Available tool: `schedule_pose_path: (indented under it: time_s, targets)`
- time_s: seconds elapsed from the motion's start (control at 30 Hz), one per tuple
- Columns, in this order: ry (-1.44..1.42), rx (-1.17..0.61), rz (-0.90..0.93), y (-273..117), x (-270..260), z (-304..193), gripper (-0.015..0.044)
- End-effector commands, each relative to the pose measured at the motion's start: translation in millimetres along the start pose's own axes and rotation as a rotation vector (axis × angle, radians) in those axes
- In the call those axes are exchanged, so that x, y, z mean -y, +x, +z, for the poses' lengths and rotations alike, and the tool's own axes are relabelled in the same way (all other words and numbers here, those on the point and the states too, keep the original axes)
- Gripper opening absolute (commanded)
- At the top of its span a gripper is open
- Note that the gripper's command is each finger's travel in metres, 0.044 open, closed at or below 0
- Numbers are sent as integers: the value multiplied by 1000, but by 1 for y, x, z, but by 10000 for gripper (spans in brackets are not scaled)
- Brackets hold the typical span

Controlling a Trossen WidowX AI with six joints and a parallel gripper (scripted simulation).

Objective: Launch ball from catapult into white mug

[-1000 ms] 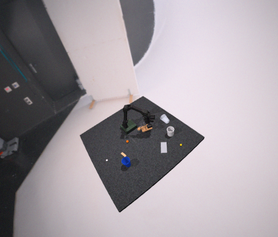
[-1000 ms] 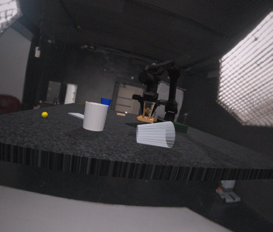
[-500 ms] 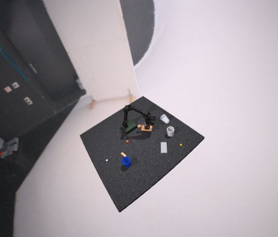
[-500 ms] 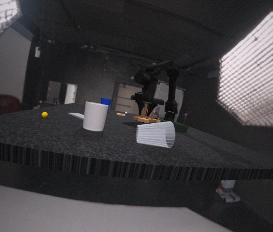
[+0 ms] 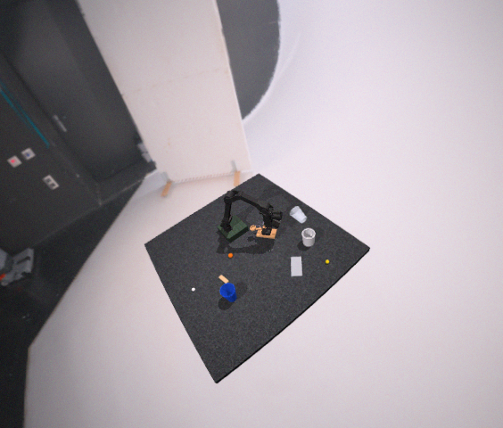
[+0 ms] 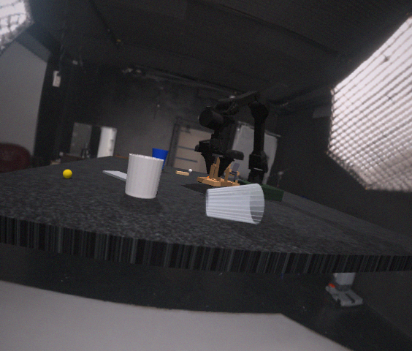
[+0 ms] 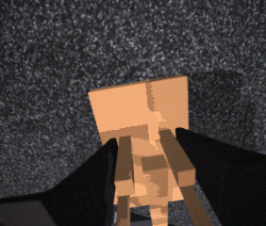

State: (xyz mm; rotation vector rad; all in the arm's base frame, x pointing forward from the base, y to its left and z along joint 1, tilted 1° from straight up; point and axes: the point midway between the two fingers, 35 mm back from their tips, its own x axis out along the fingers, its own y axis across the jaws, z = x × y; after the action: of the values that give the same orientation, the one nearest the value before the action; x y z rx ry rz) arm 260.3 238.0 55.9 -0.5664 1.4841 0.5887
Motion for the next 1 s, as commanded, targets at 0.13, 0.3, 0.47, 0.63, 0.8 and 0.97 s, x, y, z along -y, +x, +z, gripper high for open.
schedule_pose_path:
  time_s: [0.13,0.3,0.47,0.63,0.8,0.97]
  targets:
    - [5,0,-5,12,1,0,0]
    - [5,0,-5,20,2,0,0]
    - [5,0,-5,28,2,-1,0]
    - [5,0,-5,36,2,-1,0]
    - [3,-3,0,35,1,-1,0]
    - [3,-3,0,35,1,-1,79]
